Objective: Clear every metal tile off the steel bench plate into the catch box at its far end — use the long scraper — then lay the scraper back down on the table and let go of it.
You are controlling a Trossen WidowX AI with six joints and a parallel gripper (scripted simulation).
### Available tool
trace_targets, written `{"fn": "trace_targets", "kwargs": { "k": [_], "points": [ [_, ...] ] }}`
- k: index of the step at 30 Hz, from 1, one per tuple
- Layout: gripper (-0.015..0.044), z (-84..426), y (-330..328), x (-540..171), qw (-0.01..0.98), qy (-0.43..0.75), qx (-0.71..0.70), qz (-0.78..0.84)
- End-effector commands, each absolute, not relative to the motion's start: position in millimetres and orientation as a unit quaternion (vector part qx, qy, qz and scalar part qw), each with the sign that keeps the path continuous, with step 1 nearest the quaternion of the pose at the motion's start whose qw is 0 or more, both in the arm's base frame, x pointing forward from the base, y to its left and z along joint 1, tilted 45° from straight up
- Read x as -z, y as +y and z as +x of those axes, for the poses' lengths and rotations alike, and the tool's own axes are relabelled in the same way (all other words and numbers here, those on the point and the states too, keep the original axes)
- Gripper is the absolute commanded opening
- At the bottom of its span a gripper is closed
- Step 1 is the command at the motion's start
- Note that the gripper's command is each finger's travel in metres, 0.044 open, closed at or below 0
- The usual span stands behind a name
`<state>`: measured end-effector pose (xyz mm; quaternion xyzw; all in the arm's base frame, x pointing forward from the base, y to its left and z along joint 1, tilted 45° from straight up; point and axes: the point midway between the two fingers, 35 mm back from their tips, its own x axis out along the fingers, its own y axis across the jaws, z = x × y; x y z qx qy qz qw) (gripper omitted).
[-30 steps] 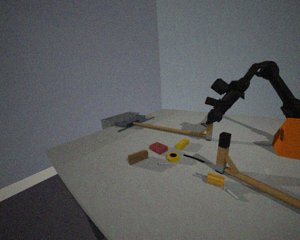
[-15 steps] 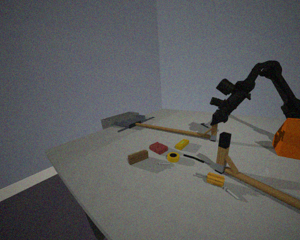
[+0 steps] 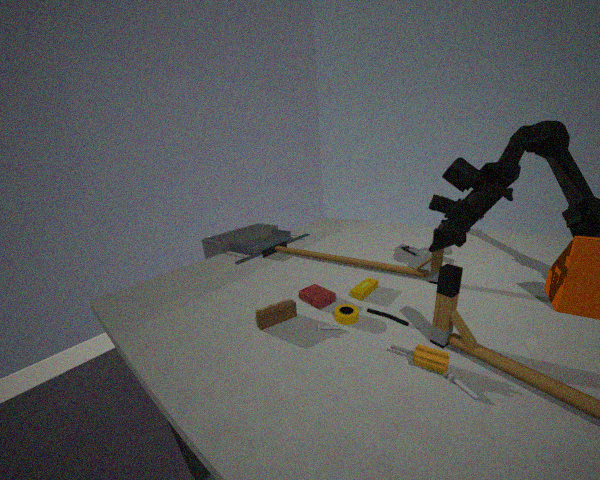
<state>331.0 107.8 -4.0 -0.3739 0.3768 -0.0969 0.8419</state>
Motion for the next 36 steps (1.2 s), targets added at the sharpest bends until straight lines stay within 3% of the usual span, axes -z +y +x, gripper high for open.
{"fn": "trace_targets", "kwargs": {
  "k": [1, 36],
  "points": [
    [0.0000, 330, 110, -1, 0.847, 0.369, 0.097, -0.371],
    [0.0000, 327, 78, -29, 0.844, 0.374, 0.103, -0.370]
  ]
}}
